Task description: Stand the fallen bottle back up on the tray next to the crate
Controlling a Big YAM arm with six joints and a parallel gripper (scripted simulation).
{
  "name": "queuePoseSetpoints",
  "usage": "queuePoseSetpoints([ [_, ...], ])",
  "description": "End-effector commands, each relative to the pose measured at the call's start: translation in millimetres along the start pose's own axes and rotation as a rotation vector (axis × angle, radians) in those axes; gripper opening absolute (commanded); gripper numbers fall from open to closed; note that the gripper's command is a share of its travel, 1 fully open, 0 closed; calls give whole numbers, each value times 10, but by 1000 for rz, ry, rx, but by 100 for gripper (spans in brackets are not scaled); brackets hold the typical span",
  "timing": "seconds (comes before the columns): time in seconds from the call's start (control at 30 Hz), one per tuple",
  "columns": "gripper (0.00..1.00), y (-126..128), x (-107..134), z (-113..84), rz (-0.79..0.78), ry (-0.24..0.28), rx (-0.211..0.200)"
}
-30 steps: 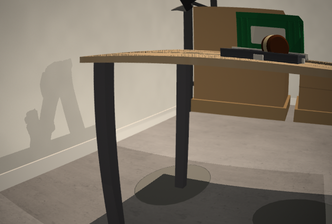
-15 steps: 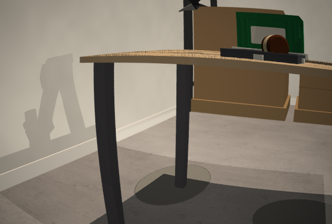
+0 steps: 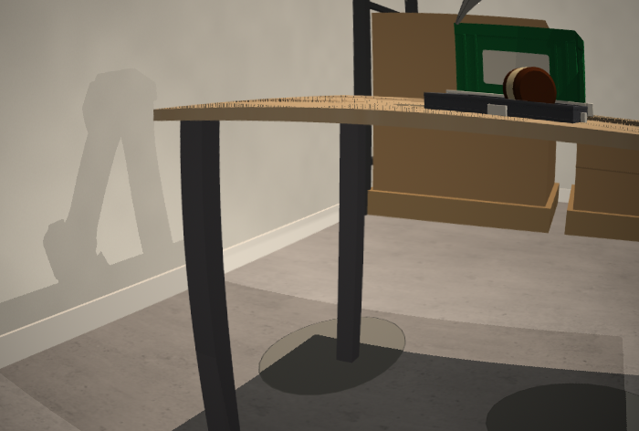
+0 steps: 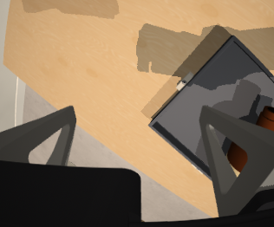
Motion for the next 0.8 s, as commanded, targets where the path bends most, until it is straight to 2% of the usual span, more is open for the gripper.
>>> queuePoseSetpoints([
  [0.0, 100, -292, 209, -333, 42, 73, 114],
  [0.1, 100, -759, 424, -637, 54, 156, 260],
  [0.17, 100, -937, 499, -764, 60, 184, 317],
  [0.2, 100, -988, 512, -799, 64, 192, 333],
  [0.27, 100, -988, 512, -799, 64, 192, 333],
  [0.3, 100, -836, 372, -796, 92, 184, 310],
  [0.37, 100, -867, 381, -805, 92, 186, 317],
  [0.43, 100, -1020, 448, -751, 85, 193, 352],
  [0.47, 0, -1024, 488, -749, 76, 196, 354],
  [0.77, 0, -995, 504, -744, 72, 194, 343],
])
Point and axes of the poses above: the point where the finger pads meet when closed, its own z axis out along the fingers, its own y axis across the jaws, x = y × z, the point moved 2 cm from there along -z, back along the fingers, and after that the axes turned 7 degrees about -z, right-handed, at the moved point
